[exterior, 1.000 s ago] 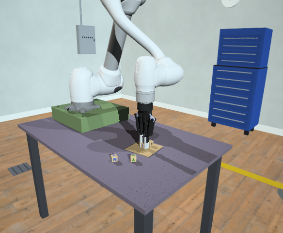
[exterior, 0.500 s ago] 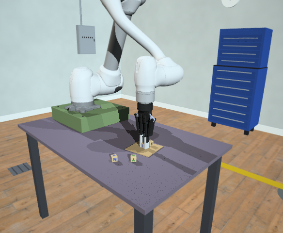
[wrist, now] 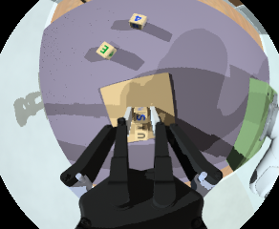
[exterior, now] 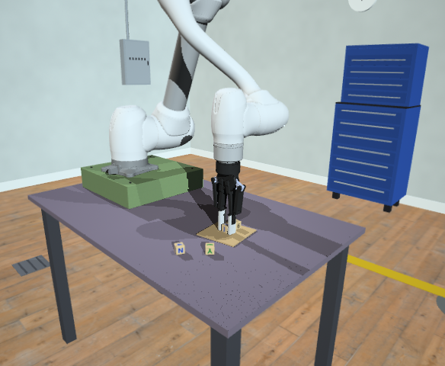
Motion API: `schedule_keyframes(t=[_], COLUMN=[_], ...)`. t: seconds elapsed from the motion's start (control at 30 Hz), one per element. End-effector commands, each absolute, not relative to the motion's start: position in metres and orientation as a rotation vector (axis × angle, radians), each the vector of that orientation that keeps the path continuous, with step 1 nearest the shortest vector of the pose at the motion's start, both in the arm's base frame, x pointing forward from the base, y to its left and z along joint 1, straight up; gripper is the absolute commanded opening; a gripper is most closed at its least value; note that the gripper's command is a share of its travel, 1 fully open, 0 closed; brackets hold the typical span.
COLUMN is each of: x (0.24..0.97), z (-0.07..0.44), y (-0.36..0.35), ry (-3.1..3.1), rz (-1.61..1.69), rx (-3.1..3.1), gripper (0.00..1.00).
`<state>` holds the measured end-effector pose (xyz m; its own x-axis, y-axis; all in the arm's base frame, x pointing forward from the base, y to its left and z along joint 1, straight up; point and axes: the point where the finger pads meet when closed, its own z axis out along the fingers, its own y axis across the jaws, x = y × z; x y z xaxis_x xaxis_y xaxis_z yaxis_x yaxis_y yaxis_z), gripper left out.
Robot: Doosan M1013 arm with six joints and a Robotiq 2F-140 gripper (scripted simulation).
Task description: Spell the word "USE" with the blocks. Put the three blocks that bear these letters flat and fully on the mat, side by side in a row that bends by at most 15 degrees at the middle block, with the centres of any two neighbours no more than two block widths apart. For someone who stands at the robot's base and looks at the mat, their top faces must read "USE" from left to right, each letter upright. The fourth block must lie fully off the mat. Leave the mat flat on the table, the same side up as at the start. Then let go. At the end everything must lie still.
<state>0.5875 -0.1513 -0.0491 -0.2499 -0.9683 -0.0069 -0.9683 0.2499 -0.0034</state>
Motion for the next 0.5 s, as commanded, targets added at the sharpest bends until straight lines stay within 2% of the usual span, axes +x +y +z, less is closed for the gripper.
schedule_keyframes(t=[0.0, 0.47], x=[0.588, 0.588], z=[-0.049, -0.039], y=[-0.151, -0.151], ry=[2.477, 2.477], rz=[0.002, 0.002], rx=[-1.919, -1.919], gripper=[0.25, 0.25])
